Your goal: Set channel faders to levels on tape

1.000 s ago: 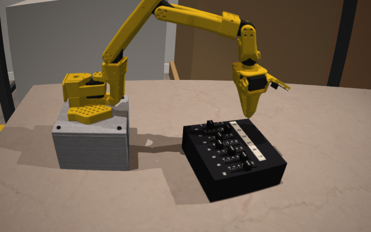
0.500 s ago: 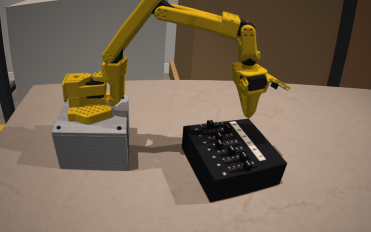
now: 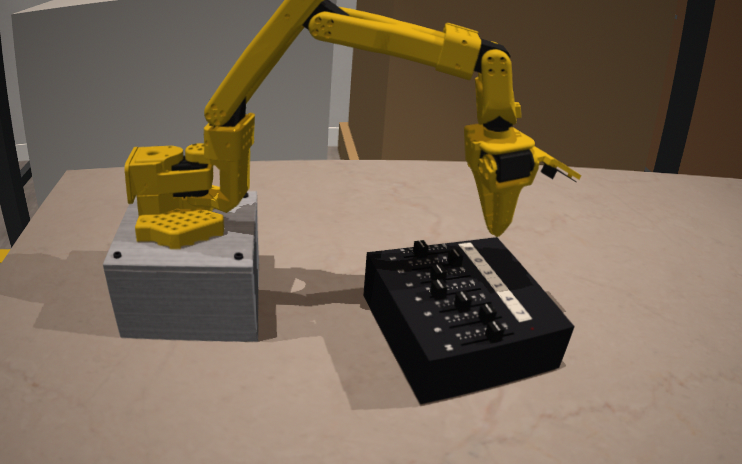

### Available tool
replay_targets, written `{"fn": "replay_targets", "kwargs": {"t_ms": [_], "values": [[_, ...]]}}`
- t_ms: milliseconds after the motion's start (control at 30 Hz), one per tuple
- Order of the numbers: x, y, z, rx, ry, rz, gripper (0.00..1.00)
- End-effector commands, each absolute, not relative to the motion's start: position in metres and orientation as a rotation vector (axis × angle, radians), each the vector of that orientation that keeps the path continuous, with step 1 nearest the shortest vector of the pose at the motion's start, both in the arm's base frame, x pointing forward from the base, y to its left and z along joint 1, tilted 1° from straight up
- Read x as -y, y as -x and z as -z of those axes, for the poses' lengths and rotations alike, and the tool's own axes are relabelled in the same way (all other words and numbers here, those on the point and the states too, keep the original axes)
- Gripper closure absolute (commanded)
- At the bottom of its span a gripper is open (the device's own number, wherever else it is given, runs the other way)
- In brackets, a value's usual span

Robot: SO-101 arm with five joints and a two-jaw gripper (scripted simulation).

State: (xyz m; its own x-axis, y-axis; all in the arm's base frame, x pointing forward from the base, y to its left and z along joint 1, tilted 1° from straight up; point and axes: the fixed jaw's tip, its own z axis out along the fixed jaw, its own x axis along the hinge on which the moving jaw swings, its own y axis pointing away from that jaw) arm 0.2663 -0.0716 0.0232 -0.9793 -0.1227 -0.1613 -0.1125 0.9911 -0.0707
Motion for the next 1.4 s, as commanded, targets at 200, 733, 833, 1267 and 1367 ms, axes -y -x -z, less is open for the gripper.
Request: {"fn": "replay_targets", "kwargs": {"t_ms": [200,733,833,1267,1367], "values": [[0.073,-0.2642,-0.0207,-2.985,0.179,0.083,1.0],[0.0719,-0.2625,-0.0216,-2.996,0.044,0.069,1.0],[0.0717,-0.2622,-0.0217,-2.998,0.019,0.067,1.0],[0.0682,-0.2552,-0.025,-2.982,-0.51,0.021,1.0],[0.0679,-0.2545,-0.0253,-2.975,-0.564,0.018,1.0]]}}
